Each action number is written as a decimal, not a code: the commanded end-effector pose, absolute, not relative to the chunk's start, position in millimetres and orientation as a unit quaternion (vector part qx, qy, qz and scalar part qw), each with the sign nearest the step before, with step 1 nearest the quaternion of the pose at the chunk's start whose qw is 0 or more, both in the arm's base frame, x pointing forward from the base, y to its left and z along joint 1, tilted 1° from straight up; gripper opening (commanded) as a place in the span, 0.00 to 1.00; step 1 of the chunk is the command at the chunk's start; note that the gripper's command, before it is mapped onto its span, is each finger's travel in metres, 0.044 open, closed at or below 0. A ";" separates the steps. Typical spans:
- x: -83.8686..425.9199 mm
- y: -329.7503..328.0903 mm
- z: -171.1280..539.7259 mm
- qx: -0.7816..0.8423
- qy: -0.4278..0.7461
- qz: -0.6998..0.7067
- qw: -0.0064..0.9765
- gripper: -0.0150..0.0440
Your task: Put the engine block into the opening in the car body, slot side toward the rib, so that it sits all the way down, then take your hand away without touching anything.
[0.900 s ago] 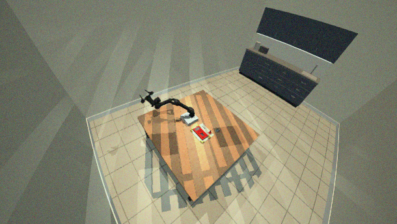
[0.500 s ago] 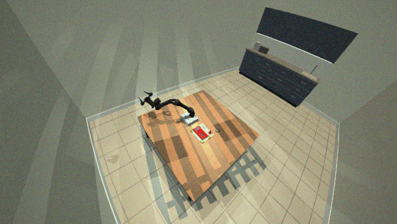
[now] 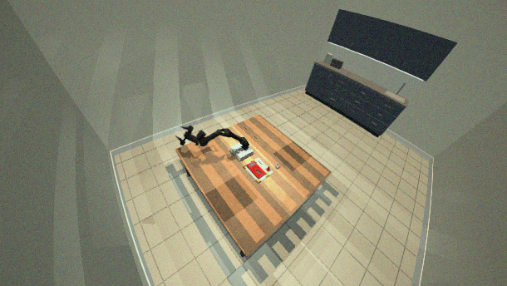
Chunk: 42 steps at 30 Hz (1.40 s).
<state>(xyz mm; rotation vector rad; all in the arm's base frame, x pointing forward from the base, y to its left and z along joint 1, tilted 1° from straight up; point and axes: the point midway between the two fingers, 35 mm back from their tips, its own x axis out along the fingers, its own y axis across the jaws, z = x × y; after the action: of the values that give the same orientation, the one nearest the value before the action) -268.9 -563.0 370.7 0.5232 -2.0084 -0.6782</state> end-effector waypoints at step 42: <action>80.1 -652.7 302.8 0.343 -0.447 -0.554 0.613 1.00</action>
<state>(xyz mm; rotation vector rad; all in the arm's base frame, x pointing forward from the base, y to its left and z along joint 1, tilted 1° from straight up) 59.1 -654.4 307.9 0.7860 -1.0980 -1.2698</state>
